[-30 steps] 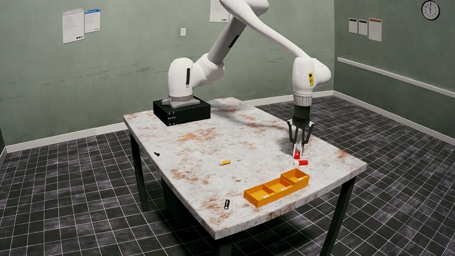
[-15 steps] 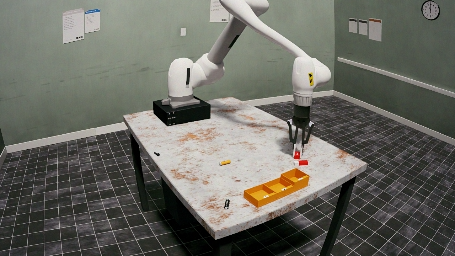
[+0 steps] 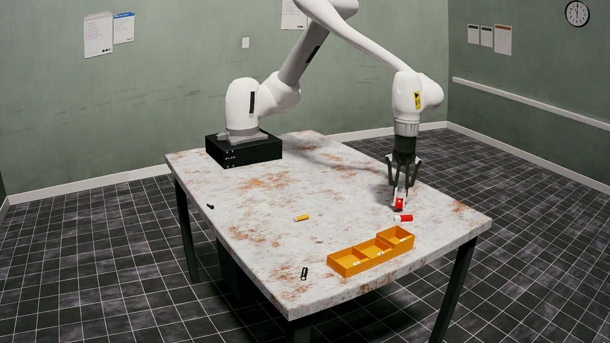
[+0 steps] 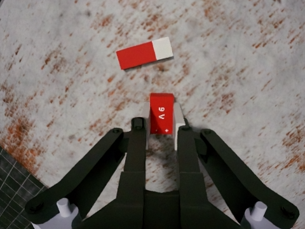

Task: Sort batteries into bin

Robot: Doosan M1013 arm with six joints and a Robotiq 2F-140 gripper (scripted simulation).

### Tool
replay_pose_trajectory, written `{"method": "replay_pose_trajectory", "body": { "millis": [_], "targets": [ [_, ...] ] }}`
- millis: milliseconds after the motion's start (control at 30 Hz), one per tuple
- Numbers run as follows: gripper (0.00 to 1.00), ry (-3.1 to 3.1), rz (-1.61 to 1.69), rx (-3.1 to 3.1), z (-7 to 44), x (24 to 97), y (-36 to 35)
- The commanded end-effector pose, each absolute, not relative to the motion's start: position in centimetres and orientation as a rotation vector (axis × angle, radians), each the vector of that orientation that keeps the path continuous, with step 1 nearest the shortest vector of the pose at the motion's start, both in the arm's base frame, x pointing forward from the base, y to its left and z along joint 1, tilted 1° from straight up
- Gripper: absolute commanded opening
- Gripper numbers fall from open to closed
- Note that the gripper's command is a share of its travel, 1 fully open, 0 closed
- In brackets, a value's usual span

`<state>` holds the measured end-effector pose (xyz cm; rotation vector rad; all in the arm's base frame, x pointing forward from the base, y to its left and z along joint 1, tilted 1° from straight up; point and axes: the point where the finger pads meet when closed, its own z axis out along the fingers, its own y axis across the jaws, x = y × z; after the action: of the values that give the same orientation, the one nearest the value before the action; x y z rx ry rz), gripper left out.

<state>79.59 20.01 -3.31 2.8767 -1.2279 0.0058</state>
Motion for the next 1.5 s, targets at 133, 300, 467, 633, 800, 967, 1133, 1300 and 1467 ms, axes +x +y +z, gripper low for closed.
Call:
{"method": "replay_pose_trajectory", "body": {
  "millis": [133,300,467,633,800,967,1133,1300,1467],
  "targets": [
    [0.22,-1.228,0.006,2.877,-0.9,79.6,20.1],
    [0.22,-1.228,0.006,2.877,0.1,79.6,20.1],
    [0.22,-1.228,0.006,2.877,0.8,79.6,20.1],
    [0.22,-1.228,0.006,2.877,0.8,79.6,20.1],
    [0.22,-1.228,0.006,2.877,0.8,79.6,20.1],
    [0.22,-1.228,0.006,2.877,1.4,79.9,19.5],
    [0.22,-1.228,0.006,2.877,1.5,81.2,16.8],
    [0.22,-1.228,0.006,2.877,1.5,82.2,14.7],
    [0.22,-1.228,0.006,2.877,1.5,83.2,12.5]
  ]
}}
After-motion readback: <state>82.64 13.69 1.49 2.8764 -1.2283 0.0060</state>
